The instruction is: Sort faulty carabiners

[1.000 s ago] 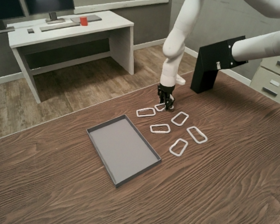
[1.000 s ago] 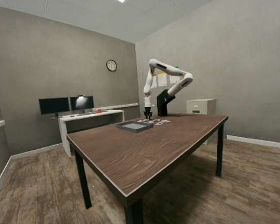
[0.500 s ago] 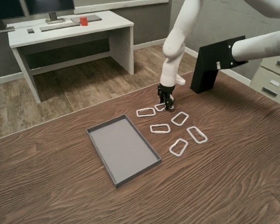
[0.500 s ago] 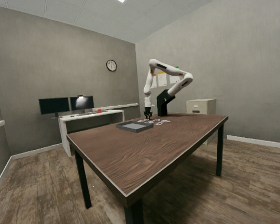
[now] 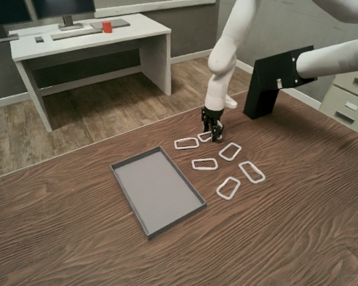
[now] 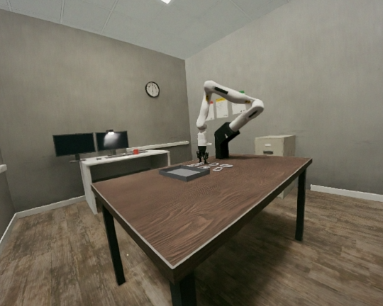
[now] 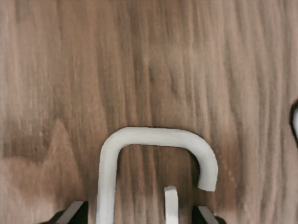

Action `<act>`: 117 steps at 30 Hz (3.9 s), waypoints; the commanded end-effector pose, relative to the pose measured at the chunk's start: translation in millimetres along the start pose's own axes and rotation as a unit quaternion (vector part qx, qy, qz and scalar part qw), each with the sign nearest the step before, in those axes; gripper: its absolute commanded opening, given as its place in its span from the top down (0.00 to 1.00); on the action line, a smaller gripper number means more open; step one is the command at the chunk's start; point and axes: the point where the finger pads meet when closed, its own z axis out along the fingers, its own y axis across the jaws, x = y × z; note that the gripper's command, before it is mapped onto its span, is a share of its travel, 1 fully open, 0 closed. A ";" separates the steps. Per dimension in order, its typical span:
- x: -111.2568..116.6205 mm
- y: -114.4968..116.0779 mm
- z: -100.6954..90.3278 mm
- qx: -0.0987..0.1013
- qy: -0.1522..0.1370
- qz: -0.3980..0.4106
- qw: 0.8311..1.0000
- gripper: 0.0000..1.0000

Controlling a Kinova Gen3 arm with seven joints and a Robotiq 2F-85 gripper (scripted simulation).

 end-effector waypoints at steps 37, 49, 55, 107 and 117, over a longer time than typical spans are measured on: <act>-0.7 -0.4 -0.7 0.001 -0.001 0.000 1.000 0.00; -0.7 -0.4 -0.7 0.001 -0.001 0.000 1.000 0.00; -0.7 -0.4 -0.7 0.001 -0.001 0.000 1.000 0.00; 14.8 46.4 -88.7 -0.013 0.016 -0.066 0.998 0.00; 22.8 93.3 -99.4 -0.013 0.013 -0.139 0.990 0.00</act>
